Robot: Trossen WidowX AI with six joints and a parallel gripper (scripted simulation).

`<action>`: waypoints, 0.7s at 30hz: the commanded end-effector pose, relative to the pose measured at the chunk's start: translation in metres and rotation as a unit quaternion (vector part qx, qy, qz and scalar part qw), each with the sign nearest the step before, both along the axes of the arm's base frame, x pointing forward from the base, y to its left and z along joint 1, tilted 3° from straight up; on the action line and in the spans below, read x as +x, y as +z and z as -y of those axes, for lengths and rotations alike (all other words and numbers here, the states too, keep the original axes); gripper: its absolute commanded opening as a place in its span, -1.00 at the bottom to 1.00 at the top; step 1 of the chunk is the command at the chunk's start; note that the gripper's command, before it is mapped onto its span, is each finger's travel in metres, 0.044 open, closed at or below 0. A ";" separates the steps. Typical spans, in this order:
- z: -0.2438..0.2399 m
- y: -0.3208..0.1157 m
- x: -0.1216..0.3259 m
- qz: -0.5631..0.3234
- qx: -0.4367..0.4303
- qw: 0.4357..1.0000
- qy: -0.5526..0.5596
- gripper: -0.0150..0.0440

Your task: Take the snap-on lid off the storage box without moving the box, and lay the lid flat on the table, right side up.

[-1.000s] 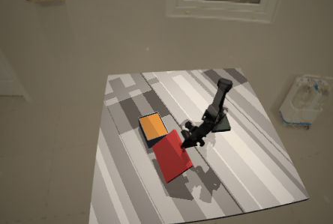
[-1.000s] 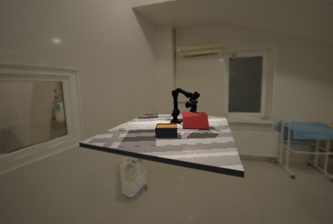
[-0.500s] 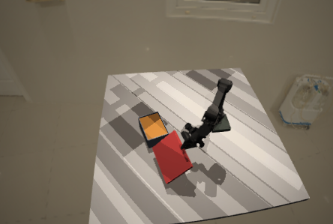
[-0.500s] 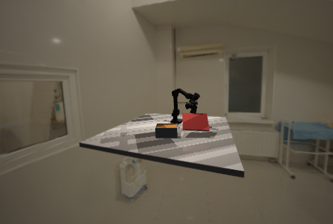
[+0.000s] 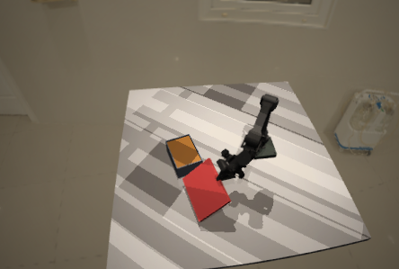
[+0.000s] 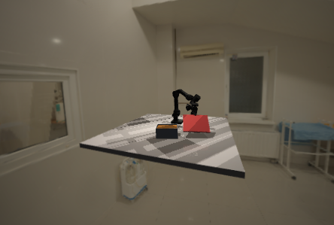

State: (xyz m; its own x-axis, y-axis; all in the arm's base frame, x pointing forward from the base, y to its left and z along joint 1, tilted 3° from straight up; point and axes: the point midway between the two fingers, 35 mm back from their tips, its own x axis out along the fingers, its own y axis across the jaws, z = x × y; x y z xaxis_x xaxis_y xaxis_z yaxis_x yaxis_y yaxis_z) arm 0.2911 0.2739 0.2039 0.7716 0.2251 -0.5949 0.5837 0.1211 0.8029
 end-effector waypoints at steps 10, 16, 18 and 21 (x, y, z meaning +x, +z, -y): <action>0.000 -0.008 0.002 0.004 0.002 1.000 -0.004 -0.49; 0.000 -0.013 0.002 0.004 0.002 1.000 -0.004 -0.49; 0.000 -0.015 0.002 0.004 0.002 1.000 -0.004 -0.49; -0.001 -0.017 0.002 0.004 0.002 1.000 -0.004 -0.49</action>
State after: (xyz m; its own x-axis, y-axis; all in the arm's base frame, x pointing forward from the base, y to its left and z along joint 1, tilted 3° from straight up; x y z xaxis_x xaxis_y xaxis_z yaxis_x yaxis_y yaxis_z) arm 0.2921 0.2747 0.1871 0.7719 0.2246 -0.5948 0.5837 0.1206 0.8030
